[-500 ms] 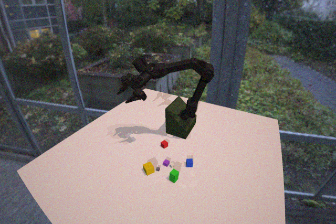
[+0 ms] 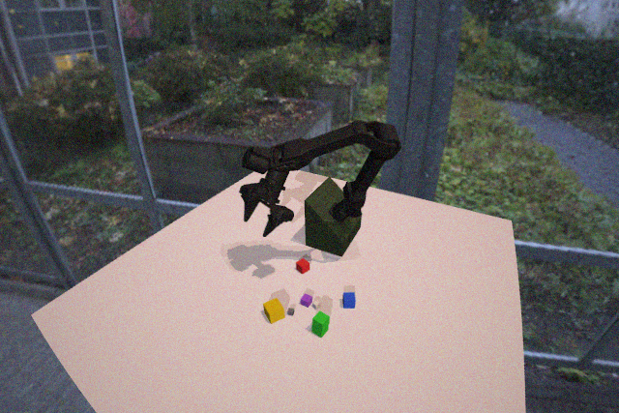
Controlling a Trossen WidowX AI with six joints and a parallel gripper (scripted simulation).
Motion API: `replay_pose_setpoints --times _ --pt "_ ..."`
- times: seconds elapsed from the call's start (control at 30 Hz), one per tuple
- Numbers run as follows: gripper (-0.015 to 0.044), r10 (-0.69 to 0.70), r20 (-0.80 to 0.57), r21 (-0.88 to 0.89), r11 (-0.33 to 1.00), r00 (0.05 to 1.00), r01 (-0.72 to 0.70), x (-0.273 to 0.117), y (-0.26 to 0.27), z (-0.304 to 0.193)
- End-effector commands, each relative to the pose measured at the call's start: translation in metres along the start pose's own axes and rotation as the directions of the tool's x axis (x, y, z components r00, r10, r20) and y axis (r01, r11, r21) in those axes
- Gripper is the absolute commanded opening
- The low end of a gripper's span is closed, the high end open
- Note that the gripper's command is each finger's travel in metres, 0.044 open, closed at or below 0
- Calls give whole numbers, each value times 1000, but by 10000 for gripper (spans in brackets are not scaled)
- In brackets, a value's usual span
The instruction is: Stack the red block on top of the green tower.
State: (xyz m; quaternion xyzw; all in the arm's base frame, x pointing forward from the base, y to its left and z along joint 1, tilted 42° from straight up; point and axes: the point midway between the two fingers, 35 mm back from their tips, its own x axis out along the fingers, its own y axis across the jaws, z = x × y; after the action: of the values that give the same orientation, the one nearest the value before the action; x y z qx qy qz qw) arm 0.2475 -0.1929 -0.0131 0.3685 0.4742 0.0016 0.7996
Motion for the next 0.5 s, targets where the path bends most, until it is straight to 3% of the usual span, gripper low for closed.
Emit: replay_pose_setpoints --times 0.0,0.23,0.47 --pt "440 27 -173 42 999 985 -20 14 29 -40" --pt "440 59 -510 89 996 858 -15 20 74 -120" --pt "440 60 -545 92 996 836 -12 19 77 -129"
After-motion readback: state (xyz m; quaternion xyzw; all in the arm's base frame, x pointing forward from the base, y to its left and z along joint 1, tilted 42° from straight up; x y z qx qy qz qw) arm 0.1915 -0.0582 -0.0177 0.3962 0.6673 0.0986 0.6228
